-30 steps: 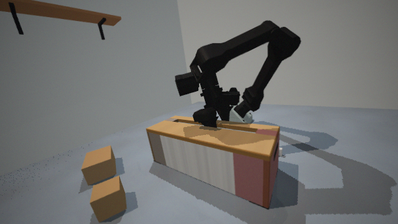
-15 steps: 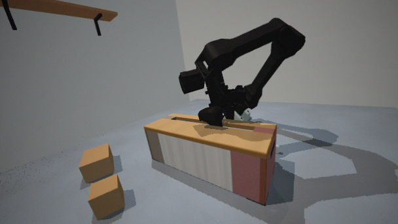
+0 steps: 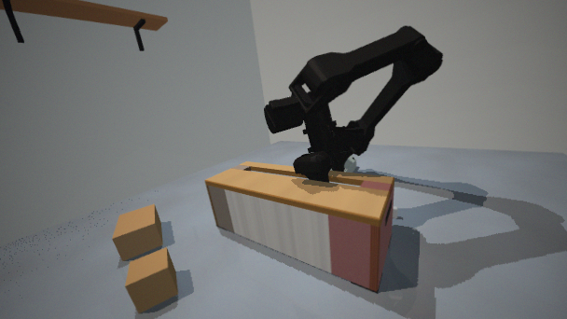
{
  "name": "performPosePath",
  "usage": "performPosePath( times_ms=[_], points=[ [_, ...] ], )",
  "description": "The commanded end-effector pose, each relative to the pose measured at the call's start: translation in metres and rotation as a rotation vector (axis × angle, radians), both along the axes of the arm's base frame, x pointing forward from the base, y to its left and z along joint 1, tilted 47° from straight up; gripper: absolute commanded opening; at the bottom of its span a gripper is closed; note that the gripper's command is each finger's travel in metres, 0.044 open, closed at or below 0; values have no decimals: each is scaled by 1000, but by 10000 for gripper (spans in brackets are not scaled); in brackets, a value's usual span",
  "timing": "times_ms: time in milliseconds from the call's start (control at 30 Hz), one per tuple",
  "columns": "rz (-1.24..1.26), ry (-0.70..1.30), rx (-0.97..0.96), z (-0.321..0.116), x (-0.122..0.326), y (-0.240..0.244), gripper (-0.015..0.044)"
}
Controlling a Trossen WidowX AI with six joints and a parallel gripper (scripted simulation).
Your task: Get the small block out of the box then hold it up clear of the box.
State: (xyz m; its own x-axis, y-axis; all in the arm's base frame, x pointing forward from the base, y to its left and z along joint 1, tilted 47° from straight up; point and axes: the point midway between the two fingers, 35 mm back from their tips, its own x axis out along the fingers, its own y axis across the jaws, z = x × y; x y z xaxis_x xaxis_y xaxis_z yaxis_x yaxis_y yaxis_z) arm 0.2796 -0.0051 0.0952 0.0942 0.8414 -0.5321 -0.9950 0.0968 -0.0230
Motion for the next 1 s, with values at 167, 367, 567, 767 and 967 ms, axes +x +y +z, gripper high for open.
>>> performPosePath(
  times_ms=[167,367,567,767,967],
  points=[
    [0,1,4,13,1,12,400],
    [0,1,4,21,2,20,400],
    [0,1,5,28,2,27,400],
    [-2,0,3,34,3,31,400],
    [-25,-3,-21,11,2,-35,400]
  ],
)
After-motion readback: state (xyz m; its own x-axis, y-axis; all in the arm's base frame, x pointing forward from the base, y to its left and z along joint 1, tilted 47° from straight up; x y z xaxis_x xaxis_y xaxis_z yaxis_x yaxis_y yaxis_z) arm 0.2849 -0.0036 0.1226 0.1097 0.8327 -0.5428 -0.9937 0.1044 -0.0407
